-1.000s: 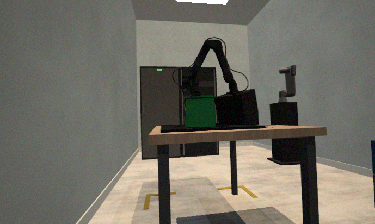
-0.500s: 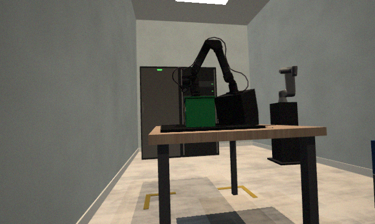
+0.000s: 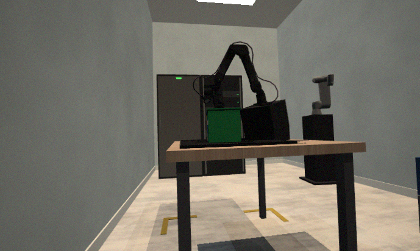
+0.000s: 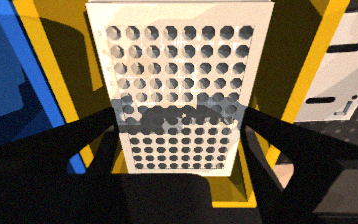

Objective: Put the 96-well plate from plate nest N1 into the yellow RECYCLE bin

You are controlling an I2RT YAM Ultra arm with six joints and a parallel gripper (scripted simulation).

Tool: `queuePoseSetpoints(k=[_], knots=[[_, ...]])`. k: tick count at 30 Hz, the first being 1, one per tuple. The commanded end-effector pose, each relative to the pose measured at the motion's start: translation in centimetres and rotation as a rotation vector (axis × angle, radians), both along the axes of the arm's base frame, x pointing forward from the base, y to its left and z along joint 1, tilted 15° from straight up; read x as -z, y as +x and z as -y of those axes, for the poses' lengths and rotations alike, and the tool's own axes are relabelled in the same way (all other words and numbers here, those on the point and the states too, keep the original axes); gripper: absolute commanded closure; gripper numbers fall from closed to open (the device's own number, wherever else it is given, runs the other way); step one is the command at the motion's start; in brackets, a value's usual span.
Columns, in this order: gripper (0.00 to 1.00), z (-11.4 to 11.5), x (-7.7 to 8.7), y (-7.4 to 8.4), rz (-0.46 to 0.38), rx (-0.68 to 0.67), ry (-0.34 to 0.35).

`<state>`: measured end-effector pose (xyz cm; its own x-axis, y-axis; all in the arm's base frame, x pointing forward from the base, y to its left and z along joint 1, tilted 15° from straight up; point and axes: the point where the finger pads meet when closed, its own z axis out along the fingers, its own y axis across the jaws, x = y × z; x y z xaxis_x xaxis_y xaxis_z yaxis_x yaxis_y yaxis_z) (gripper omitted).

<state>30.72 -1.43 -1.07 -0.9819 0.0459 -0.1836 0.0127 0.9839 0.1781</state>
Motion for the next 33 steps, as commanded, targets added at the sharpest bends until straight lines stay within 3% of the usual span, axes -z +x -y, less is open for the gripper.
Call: queuePoseSetpoints(k=[1,13,14,33], knots=[[1.00,0.63,-0.76,1.14,0.024,0.007,-0.008],[1.00,0.63,-0.76,1.14,0.024,0.007,-0.008],[0.01,0.63,-0.76,1.14,0.024,0.007,-0.008],[0.01,0.64,-0.76,1.15,0.025,0.008,-0.008]])
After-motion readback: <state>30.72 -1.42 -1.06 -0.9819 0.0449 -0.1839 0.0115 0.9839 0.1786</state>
